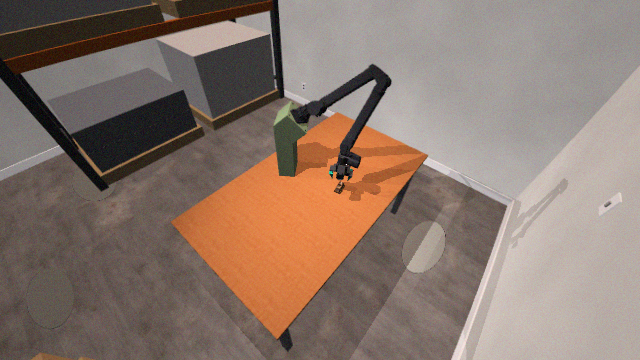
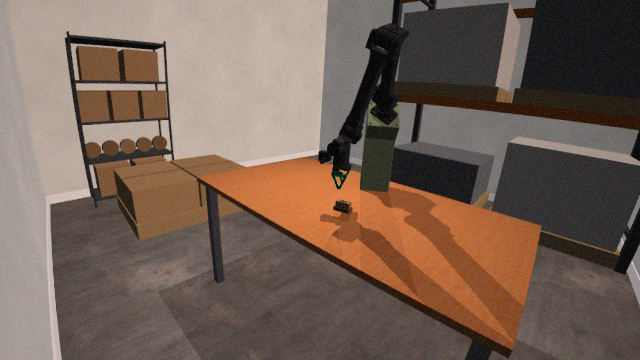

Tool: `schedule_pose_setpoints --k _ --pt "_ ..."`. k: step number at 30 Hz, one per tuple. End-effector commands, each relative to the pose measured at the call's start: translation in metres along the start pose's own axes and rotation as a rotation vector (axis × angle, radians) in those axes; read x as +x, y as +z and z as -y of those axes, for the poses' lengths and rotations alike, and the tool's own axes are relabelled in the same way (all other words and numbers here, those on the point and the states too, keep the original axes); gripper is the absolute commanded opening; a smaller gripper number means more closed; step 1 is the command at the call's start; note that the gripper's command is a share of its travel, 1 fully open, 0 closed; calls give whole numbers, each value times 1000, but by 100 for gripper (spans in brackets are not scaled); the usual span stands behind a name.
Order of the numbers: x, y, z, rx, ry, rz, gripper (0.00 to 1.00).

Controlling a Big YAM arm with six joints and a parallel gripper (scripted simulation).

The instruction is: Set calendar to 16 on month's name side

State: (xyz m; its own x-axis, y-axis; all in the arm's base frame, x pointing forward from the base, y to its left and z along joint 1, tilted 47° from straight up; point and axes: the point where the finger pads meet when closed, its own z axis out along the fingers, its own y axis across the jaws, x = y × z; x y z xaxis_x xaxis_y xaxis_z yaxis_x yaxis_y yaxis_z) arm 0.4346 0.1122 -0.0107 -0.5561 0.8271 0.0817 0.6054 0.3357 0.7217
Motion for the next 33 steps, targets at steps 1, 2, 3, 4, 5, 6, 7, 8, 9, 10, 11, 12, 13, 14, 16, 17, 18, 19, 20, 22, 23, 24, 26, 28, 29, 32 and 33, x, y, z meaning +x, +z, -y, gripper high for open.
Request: schedule_pose_setpoints --k 1,2,3,4,5,6,7,8,9,10,11,12,13,14,16,17,18,19,20,22,23,24,26,28,29,32,33 --pt "5 9 1 -4 159 -2 100" --pt "5 9 1 -4 159 -2 100" --pt "5 9 0 -4 162 -2 100" --pt "7 10 6 5 206 -3 100" --pt "6 11 3 0 237 -3 100" --pt "5 13 0 -4 261 -2 100" --pt "5 14 0 -5 278 -2 100" --pt "6 14 2 -2 291 -2 100" --pt "7 13 5 2 299 -3 100" --pt "7 13 6 5 303 -3 100" --pt "8 13 6 5 303 -4 100" --pt "8 13 6 5 303 -4 47" --pt "8 13 6 5 303 -5 47" --pt "8 13 6 5 303 -5 47" --pt "8 13 6 5 304 -5 47" --pt "8 13 7 9 305 -5 47" --pt "8 13 7 9 305 -5 47" --pt "8 13 7 9 305 -5 47" --pt "8 13 7 10 305 -6 47" --pt "8 13 7 10 305 -6 47" --pt "8 13 7 10 305 -6 47" --pt "8 13 7 10 305 -6 47" --pt "8 13 7 10 305 -6 47" --pt "8 13 7 10 305 -6 47" --pt "8 13 7 10 305 -6 47" --pt "8 13 7 10 305 -6 47" --pt "8 13 7 10 305 -6 47"
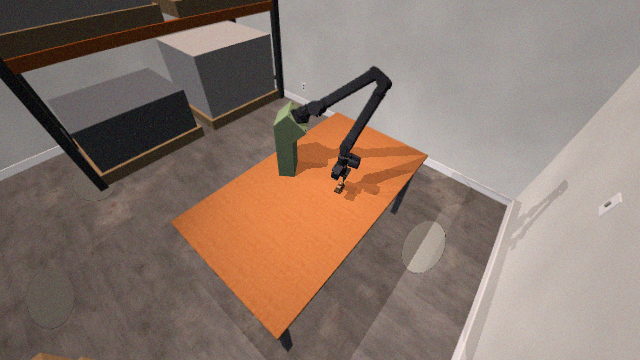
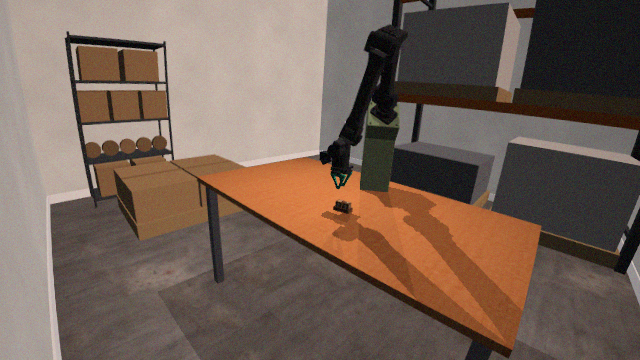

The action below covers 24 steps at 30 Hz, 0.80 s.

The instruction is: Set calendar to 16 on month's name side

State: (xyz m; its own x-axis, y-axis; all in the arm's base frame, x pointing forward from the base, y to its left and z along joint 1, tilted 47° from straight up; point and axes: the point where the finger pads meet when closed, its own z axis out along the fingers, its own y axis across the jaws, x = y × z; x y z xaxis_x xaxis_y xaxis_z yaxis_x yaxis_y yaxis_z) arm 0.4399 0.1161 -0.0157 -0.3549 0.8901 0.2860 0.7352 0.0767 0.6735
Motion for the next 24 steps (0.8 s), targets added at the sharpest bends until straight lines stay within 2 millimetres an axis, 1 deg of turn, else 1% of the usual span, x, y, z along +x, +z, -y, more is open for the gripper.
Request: schedule_pose_setpoints --k 1,15,21,24 --pt "6 5 10 20 11 -7 47" --pt "6 5 10 19 11 -7 47" --pt "5 6 8 16 12 -7 47" --pt "5 8 3 6 13 -6 47"
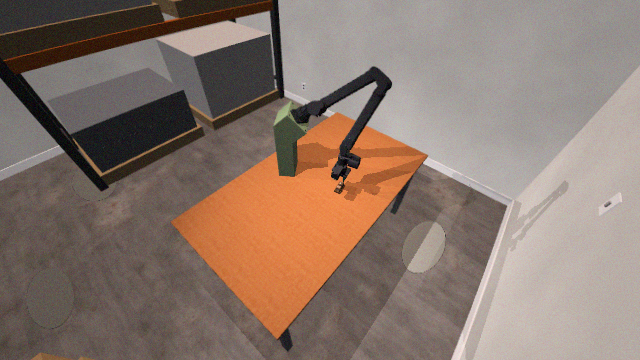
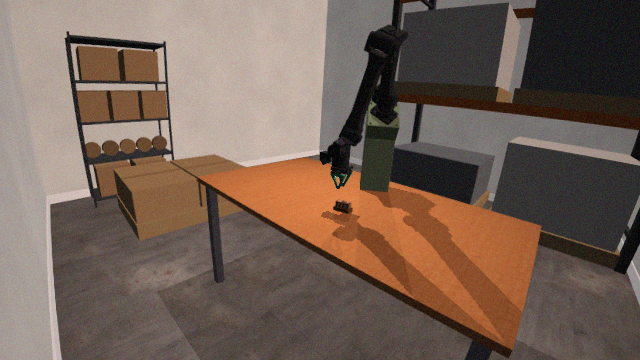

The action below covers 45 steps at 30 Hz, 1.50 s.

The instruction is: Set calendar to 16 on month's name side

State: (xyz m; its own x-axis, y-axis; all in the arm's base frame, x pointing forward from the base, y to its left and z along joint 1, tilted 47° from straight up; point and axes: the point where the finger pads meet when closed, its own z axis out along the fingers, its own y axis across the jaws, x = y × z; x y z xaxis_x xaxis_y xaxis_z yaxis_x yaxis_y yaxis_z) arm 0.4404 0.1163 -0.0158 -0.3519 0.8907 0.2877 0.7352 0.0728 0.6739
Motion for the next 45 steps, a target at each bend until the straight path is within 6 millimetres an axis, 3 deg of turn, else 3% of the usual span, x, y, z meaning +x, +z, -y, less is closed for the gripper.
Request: schedule_pose_setpoints --k 1,45 --pt "5 8 3 7 11 -7 47" --pt "7 58 6 11 25 -7 47"
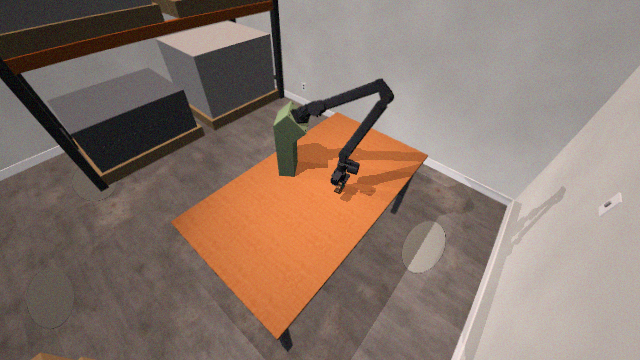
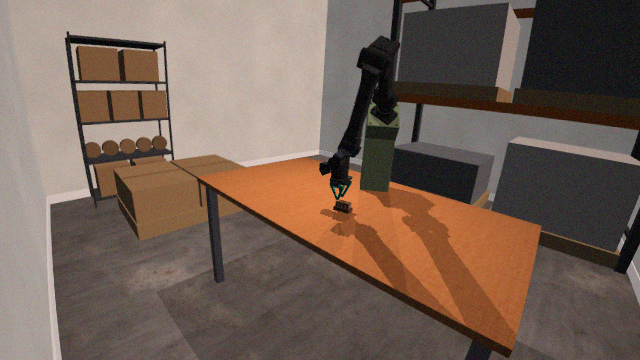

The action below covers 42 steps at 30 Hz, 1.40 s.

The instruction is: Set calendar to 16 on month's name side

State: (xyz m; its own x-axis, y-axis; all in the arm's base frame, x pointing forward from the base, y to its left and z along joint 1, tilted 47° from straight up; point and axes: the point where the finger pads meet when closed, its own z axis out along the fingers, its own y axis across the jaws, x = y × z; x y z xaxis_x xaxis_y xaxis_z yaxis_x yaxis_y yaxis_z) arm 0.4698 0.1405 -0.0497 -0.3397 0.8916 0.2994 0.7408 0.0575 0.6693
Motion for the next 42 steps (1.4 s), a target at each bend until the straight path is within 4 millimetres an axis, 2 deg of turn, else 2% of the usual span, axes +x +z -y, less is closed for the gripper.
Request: schedule_pose_setpoints --k 1,42 --pt "6 7 7 12 9 -7 47" --pt "6 8 10 20 11 -6 47"
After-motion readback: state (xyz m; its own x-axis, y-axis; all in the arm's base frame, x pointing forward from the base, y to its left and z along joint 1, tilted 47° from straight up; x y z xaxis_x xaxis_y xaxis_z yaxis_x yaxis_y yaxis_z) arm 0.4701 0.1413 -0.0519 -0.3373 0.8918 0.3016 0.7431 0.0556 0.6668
